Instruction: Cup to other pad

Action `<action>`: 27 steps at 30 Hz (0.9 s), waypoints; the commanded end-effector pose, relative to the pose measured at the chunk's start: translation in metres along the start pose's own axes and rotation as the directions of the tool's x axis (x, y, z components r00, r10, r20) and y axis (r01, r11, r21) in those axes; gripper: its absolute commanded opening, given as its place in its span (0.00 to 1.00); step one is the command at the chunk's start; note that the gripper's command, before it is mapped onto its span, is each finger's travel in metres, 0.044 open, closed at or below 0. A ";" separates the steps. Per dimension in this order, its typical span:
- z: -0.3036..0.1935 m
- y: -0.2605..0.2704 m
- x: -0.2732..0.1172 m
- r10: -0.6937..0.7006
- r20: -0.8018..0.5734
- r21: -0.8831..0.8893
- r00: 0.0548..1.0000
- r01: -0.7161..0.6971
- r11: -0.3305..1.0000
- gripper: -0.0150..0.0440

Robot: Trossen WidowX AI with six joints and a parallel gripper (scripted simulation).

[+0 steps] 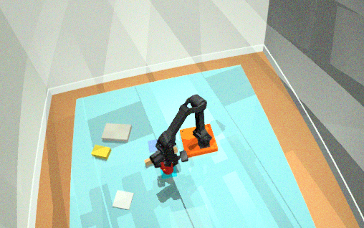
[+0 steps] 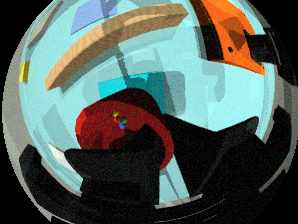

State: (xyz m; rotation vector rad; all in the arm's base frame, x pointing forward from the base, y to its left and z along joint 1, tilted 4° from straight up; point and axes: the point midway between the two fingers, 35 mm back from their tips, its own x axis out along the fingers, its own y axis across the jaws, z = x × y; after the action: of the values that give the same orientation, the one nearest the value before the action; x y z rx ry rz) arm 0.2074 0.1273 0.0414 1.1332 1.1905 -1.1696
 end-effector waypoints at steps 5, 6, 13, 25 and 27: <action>0.000 -0.001 0.004 -0.001 0.001 0.000 1.000 0.001 1.000 0.25; 0.000 -0.001 0.004 -0.001 0.001 0.000 1.000 0.001 1.000 0.25; 0.000 -0.001 0.004 -0.001 0.001 0.000 1.000 0.001 1.000 0.25; 0.000 -0.001 0.003 -0.001 0.001 0.000 1.000 0.001 1.000 0.47; 0.000 0.000 0.001 -0.001 0.000 0.000 1.000 0.001 1.000 0.47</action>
State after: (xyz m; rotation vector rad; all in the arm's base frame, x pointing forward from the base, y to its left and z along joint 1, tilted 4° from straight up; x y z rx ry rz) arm 0.2068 0.1270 0.0380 1.1320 1.1908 -1.1709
